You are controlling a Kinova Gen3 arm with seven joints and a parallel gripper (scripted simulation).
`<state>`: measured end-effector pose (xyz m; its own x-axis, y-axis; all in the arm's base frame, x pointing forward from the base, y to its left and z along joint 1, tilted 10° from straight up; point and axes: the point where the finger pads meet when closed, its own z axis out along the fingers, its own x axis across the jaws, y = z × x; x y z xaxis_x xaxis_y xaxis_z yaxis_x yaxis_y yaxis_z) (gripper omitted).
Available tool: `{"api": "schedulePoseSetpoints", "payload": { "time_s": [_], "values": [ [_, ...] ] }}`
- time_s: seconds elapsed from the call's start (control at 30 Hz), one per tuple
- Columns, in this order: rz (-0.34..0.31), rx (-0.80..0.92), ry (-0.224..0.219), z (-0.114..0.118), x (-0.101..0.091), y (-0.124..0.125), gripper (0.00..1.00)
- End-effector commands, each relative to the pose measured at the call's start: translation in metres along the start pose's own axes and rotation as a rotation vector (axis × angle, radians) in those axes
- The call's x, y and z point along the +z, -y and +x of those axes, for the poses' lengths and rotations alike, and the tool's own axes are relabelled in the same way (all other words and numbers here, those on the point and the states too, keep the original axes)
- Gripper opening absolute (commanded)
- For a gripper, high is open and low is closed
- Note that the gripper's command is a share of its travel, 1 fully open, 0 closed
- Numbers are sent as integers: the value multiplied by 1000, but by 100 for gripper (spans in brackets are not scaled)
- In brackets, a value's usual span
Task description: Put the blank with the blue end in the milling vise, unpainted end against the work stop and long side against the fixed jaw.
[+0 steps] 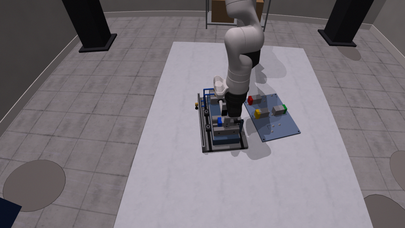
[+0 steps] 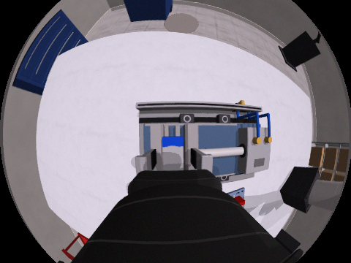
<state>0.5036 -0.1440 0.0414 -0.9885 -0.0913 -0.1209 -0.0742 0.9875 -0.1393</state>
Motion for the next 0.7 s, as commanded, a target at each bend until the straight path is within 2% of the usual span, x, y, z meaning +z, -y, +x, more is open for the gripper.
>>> {"api": "schedulePoseSetpoints", "payload": {
  "time_s": [0.0, 0.67],
  "values": [
    [0, 0, 2, -1, -2, 0, 100],
    [-1, 1, 2, -1, -3, 0, 100]
  ]
}}
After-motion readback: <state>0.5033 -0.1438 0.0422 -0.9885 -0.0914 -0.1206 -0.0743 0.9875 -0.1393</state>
